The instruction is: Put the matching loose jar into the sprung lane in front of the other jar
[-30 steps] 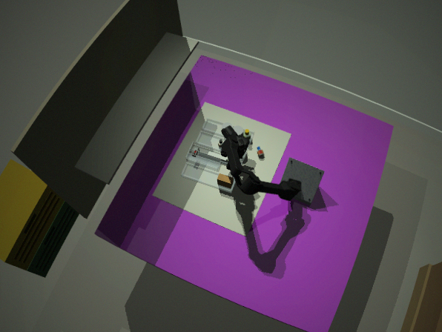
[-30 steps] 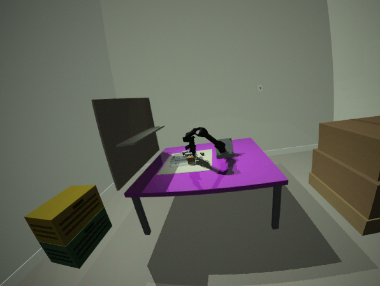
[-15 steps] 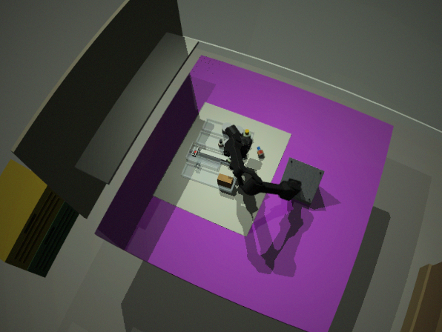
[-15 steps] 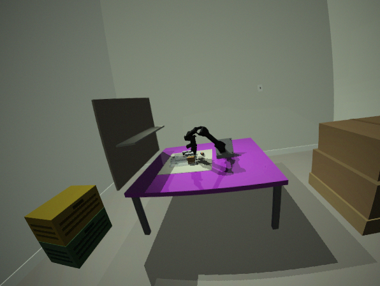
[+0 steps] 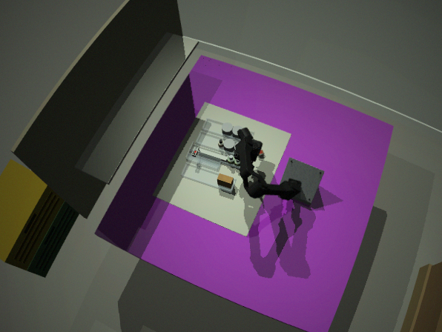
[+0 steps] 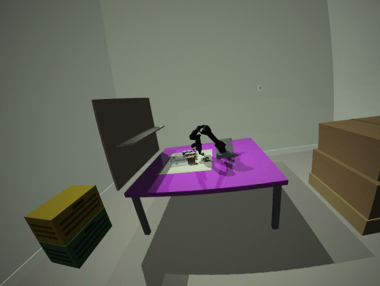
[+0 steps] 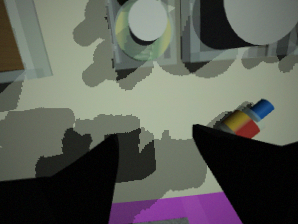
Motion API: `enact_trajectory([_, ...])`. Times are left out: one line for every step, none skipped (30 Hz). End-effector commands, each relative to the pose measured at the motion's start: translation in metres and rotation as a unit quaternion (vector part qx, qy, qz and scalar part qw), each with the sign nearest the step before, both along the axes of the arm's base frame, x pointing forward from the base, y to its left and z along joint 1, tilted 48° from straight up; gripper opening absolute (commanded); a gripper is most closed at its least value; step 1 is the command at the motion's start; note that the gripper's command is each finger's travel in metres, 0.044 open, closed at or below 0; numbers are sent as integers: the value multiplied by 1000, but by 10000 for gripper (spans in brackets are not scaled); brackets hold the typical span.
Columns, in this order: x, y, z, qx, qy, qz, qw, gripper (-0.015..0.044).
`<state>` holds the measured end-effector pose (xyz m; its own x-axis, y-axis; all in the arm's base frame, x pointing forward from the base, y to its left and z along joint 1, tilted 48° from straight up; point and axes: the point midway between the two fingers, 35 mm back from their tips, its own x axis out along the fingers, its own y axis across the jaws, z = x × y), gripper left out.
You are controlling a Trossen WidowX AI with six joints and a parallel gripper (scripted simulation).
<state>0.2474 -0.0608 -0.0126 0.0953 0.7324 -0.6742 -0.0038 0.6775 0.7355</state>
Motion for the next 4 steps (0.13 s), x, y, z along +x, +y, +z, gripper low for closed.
enact_trajectory([-8,-2,2,-1,-1,1,1000,277])
enact_trajectory([-7,-6,6,-2,-1,1,1000,277])
enact_trajectory([-6,-11,10,-2,-1,1,1000,277])
enact_trajectory([-5,-17,15,-2,-1,1,1000,277])
